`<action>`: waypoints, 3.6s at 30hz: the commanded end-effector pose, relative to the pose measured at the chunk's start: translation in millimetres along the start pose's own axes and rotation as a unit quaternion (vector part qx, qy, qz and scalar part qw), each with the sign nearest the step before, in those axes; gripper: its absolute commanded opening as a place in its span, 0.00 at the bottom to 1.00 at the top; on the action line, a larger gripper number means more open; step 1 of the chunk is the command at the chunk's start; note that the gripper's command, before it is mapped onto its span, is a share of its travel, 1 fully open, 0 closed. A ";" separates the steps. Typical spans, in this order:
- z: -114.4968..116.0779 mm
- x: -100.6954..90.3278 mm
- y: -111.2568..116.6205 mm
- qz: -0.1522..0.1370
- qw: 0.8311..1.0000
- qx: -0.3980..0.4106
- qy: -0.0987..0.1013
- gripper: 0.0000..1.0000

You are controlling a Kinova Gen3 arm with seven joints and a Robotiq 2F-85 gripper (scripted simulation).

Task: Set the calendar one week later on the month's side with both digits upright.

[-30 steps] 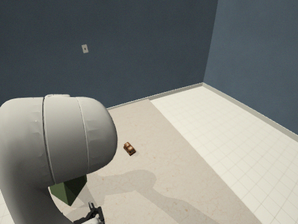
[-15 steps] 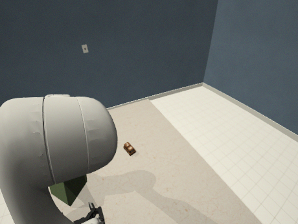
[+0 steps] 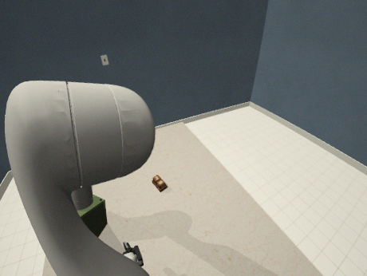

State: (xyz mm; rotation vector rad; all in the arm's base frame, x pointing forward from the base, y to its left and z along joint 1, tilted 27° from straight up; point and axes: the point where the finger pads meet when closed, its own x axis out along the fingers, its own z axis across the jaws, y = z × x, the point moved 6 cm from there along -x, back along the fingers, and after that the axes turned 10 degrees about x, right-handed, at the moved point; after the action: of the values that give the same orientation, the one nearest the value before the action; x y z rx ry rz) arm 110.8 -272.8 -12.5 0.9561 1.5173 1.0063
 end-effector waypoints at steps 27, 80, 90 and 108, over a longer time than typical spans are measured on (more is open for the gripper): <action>208.7 73.4 226.0 -0.281 0.940 -0.118 -0.152 1.00; 179.4 154.9 290.5 -0.437 0.868 -0.131 -0.196 1.00; 179.8 155.2 290.4 -0.434 0.870 -0.120 -0.202 1.00; 182.7 157.8 289.4 -0.404 0.879 -0.022 -0.251 1.00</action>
State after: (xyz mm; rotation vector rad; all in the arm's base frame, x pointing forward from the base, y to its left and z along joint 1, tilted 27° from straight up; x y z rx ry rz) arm 287.6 -9.1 188.8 0.3900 1.2376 0.1671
